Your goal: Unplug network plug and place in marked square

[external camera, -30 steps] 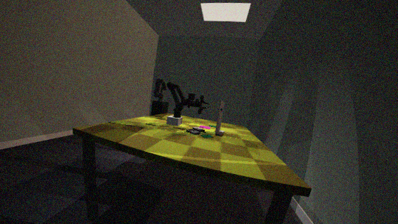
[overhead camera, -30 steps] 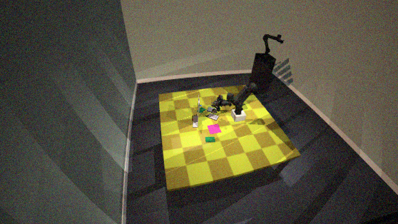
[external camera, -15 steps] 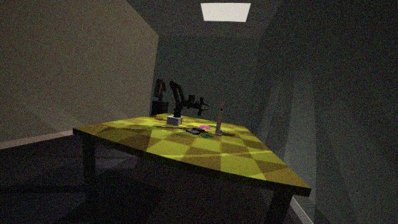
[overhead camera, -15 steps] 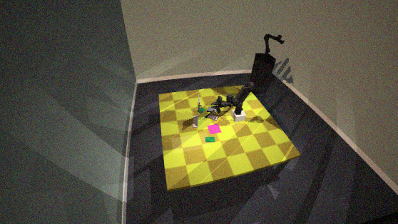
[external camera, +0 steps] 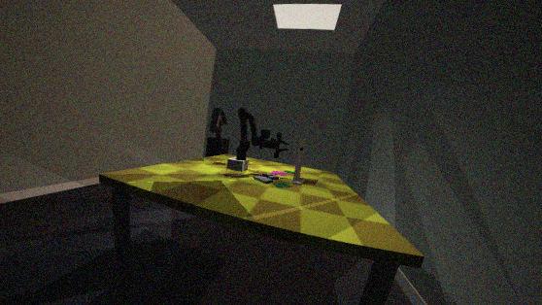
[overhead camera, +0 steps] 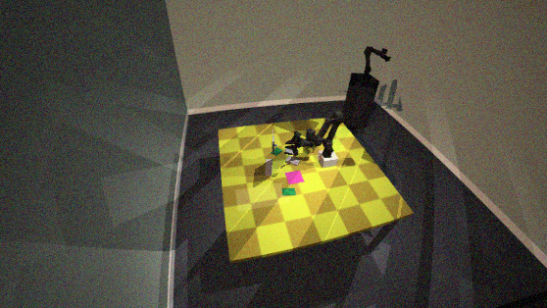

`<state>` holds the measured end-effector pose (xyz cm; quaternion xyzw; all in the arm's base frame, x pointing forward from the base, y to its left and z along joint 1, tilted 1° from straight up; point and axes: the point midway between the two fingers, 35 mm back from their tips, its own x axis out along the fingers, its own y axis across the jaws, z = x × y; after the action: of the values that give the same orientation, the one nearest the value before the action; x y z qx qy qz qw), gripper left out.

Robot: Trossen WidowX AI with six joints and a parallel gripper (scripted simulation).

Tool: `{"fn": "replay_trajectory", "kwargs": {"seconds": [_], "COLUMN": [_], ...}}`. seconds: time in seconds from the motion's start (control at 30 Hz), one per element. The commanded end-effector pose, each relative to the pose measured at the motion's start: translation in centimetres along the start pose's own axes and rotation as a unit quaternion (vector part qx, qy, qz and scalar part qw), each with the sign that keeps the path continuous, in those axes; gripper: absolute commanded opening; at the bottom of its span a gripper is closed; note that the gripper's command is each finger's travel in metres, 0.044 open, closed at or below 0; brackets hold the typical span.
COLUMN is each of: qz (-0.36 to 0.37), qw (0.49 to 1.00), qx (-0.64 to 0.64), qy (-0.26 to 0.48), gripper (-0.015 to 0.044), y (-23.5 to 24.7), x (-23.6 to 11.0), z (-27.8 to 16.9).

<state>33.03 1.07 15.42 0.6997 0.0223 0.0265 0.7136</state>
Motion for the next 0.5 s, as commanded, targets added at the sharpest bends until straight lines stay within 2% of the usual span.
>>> {"fn": "replay_trajectory", "kwargs": {"seconds": [0.0, 0.47], "qz": [0.001, 0.002], "qw": [1.0, 1.0], "qx": [0.003, 0.003], "qy": [0.002, 0.002], "gripper": [0.0156, 0.0156], "y": [-0.1, 0.0], "x": [1.0, 2.8], "z": [0.3, 0.7]}}
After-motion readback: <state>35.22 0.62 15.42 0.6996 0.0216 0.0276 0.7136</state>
